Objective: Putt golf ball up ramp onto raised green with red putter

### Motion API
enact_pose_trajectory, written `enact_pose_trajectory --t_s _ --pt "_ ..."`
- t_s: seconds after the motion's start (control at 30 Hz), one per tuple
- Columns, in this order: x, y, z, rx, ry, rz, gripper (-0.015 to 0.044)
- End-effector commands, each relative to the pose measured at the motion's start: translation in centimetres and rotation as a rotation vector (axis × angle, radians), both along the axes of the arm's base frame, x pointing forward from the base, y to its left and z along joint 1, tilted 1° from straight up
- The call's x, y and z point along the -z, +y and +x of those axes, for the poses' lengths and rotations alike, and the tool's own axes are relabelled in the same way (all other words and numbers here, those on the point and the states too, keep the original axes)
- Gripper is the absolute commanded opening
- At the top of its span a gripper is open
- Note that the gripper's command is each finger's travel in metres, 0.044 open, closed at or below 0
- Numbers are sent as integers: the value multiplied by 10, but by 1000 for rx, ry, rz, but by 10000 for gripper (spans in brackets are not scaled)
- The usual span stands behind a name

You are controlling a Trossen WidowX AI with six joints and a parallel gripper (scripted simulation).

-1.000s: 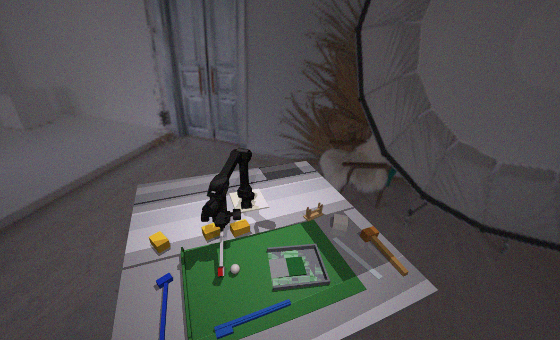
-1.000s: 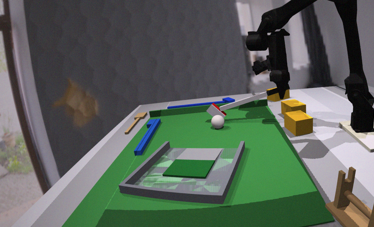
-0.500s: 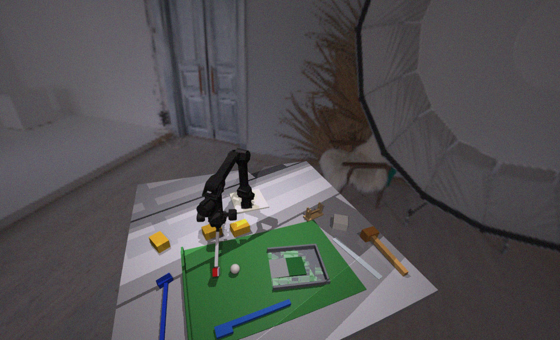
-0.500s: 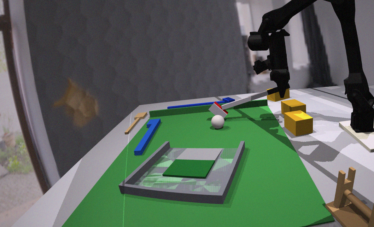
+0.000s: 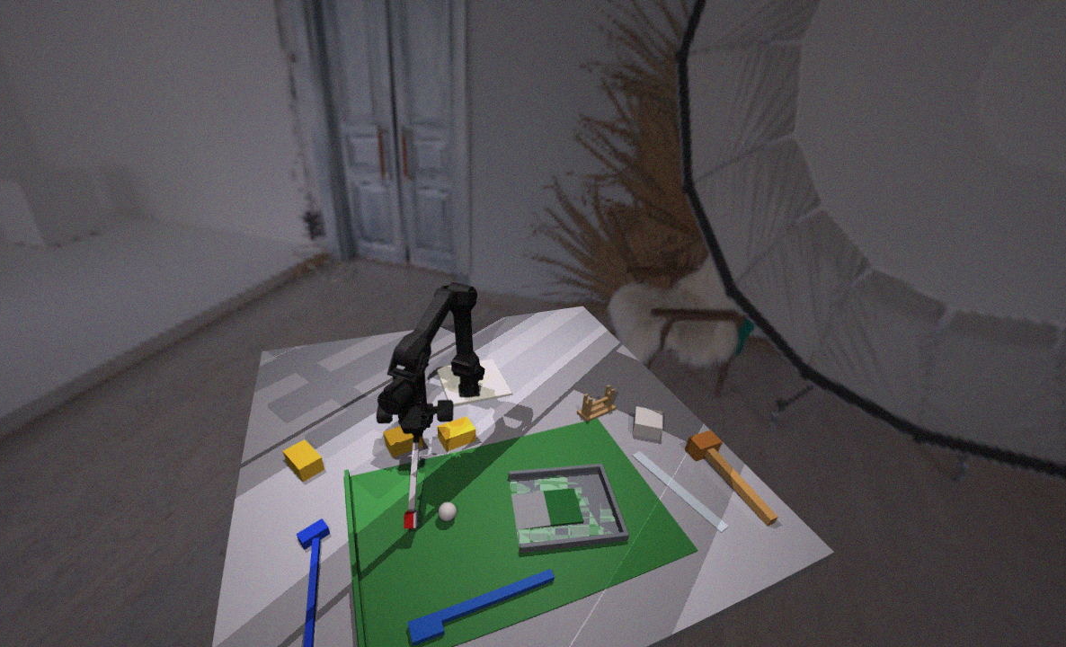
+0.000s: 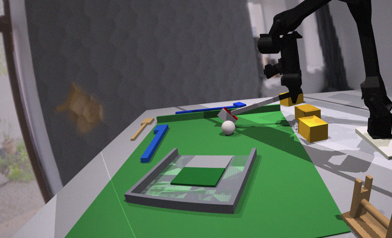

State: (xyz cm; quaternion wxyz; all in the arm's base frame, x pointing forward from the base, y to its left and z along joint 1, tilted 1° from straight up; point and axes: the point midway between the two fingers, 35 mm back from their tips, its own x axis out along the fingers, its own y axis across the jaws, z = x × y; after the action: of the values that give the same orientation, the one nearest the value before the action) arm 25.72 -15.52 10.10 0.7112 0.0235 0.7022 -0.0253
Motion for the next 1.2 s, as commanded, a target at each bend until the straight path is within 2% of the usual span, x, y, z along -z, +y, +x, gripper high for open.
enact_pose_trajectory --t_s 0.0,0.17,0.23,0.43,0.83,1.17 --pt "-2 49 7 -20 -6 6 0" --pt "-2 114 5 -23 -9 12 0" --pt "-2 122 3 -23 -9 12 0" --pt "-9 122 4 -23 -9 12 0" --pt "-60 121 2 -23 -9 12 0" --pt "-52 121 2 -29 8 15 0"
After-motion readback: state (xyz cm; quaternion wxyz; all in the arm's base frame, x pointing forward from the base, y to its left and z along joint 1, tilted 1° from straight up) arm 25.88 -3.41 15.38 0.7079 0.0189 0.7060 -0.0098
